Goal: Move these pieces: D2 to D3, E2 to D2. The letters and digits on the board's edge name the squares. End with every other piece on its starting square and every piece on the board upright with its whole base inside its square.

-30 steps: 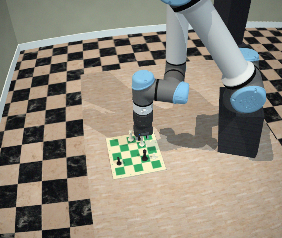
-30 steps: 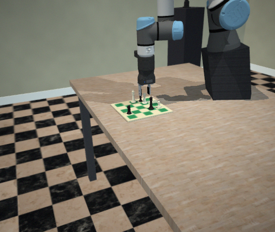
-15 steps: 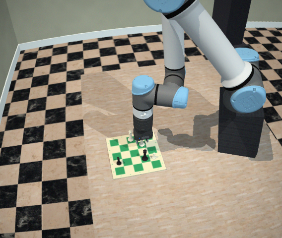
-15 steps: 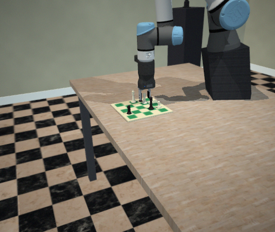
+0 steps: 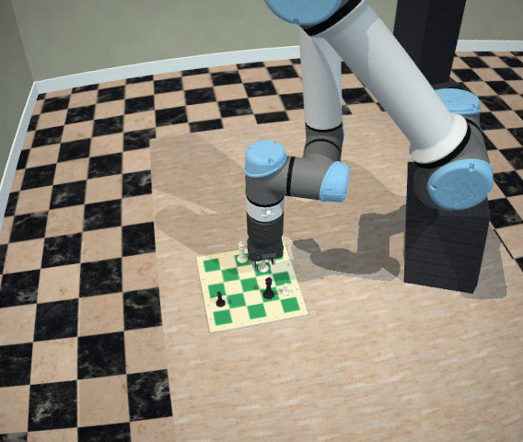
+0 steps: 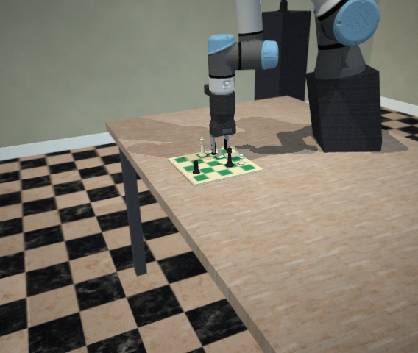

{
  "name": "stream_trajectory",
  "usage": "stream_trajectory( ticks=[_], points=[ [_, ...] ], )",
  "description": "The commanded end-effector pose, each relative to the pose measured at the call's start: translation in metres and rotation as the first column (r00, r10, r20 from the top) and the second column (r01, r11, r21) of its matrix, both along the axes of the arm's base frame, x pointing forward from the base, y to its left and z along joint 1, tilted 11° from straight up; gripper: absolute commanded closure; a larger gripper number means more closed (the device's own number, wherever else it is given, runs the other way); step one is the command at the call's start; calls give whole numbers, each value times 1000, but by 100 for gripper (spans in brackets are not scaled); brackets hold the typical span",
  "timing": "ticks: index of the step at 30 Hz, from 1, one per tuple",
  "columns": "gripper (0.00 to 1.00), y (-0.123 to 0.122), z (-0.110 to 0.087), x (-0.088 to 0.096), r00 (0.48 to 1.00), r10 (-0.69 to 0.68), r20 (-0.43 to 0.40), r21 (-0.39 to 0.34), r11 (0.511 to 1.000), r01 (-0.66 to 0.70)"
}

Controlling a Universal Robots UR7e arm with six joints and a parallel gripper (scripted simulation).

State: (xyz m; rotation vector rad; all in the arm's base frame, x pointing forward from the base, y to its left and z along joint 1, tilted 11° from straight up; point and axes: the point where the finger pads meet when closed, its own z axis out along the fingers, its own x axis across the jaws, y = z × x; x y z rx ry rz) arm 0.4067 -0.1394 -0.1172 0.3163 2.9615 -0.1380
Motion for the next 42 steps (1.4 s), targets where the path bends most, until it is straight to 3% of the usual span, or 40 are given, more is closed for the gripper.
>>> stream_trajectory(
  ticks=[1, 17, 18, 42],
  points=[
    [21, 0, 0, 0, 1000, 0, 1, -1, 1000, 0],
    [21, 0, 0, 0, 1000, 0, 1, -1, 1000, 0],
    [100, 0, 0, 0, 1000, 0, 1, -1, 1000, 0],
    [100, 0, 0, 0, 1000, 0, 1, -1, 1000, 0]
  ],
)
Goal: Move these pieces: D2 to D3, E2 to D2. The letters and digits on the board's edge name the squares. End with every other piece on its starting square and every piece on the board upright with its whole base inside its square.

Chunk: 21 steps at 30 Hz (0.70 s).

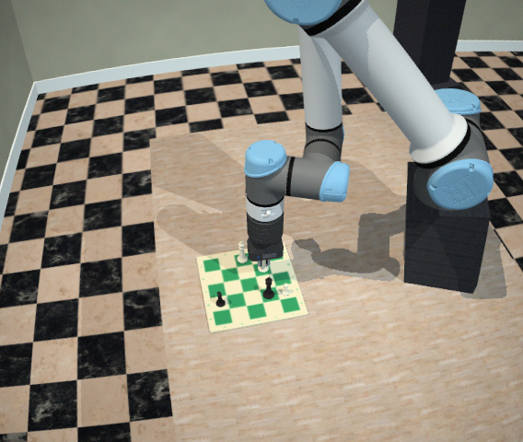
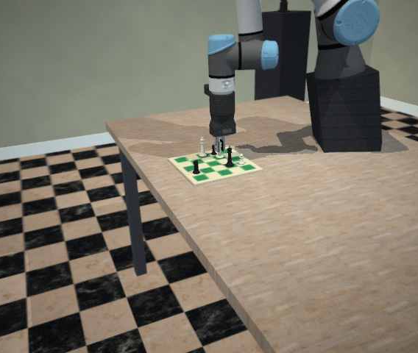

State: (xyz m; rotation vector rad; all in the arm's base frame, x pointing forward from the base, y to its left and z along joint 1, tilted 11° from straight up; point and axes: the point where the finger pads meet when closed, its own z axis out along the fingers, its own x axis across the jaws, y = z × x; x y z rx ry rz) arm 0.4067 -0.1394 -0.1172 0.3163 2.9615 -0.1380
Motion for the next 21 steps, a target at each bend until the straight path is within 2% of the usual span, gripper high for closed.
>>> stream_trajectory(
  ticks=[1, 21],
  points=[
    [100, 0, 0, 0, 1000, 0, 1, -1, 1000, 0],
    [100, 1, 6, -1, 1000, 0, 1, -1, 1000, 0]
  ],
)
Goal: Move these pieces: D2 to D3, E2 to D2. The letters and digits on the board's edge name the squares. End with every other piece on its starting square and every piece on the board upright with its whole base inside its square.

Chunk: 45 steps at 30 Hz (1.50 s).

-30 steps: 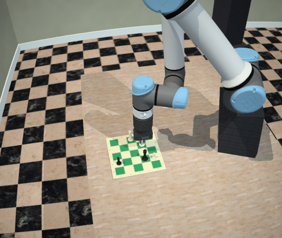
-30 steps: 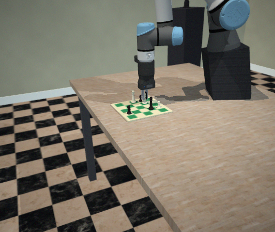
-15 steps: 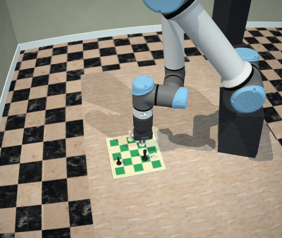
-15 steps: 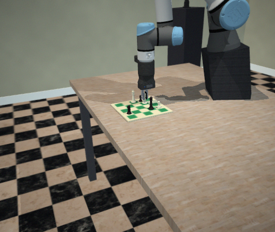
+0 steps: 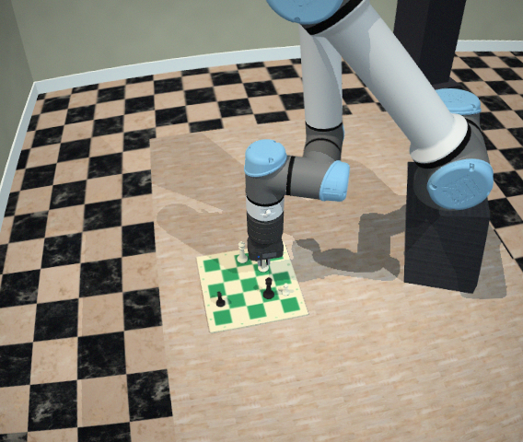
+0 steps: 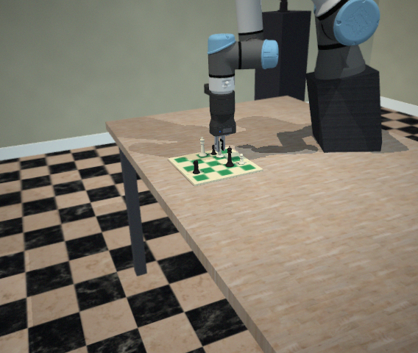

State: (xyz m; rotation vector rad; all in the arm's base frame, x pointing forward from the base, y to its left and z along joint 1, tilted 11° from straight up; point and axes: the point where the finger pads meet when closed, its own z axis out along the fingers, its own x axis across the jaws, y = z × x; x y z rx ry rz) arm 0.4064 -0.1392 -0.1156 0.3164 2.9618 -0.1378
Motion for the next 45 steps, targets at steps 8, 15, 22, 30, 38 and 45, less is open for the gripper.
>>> stream_trajectory(
  ticks=[8, 15, 22, 30, 38, 45],
  points=[
    [100, 2, 18, -2, 1000, 0, 1, -1, 1000, 0],
    [100, 4, 41, -6, 1000, 0, 1, -1, 1000, 0],
    [100, 7, 66, -10, 1000, 0, 1, -1, 1000, 0],
    [100, 9, 83, -12, 1000, 0, 1, -1, 1000, 0],
    [100, 10, 96, -14, 1000, 0, 1, -1, 1000, 0],
    [100, 11, 97, -14, 1000, 0, 1, -1, 1000, 0]
  ],
)
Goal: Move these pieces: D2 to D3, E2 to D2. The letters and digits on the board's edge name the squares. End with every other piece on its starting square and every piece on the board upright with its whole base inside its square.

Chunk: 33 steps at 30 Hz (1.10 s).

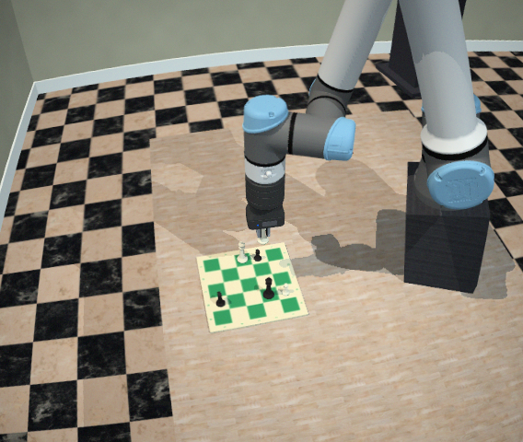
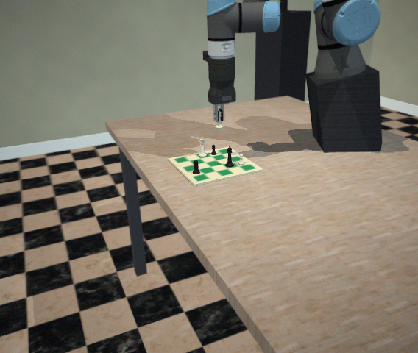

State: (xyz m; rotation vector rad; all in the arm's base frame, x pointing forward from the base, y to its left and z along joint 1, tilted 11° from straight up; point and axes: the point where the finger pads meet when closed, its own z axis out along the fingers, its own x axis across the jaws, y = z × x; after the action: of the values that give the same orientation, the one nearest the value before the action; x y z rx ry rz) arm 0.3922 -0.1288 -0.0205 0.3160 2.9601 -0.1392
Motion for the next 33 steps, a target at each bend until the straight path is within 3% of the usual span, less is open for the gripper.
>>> stream_trajectory(
  ticks=[1, 8, 12, 14, 17, 33],
  points=[
    [100, 0, 2, 0, 1000, 0, 0, 0, 1000, 0],
    [100, 0, 2, 0, 1000, 1, 0, 0, 1000, -1],
    [100, -2, 6, 23, 1000, 27, -3, -4, 1000, -27],
    [100, -2, 6, 23, 1000, 27, -3, -4, 1000, -27],
    [100, -3, 9, 39, 999, 44, -5, -7, 999, -44],
    [100, -3, 8, 39, 999, 45, -5, -7, 999, -45]
  ],
)
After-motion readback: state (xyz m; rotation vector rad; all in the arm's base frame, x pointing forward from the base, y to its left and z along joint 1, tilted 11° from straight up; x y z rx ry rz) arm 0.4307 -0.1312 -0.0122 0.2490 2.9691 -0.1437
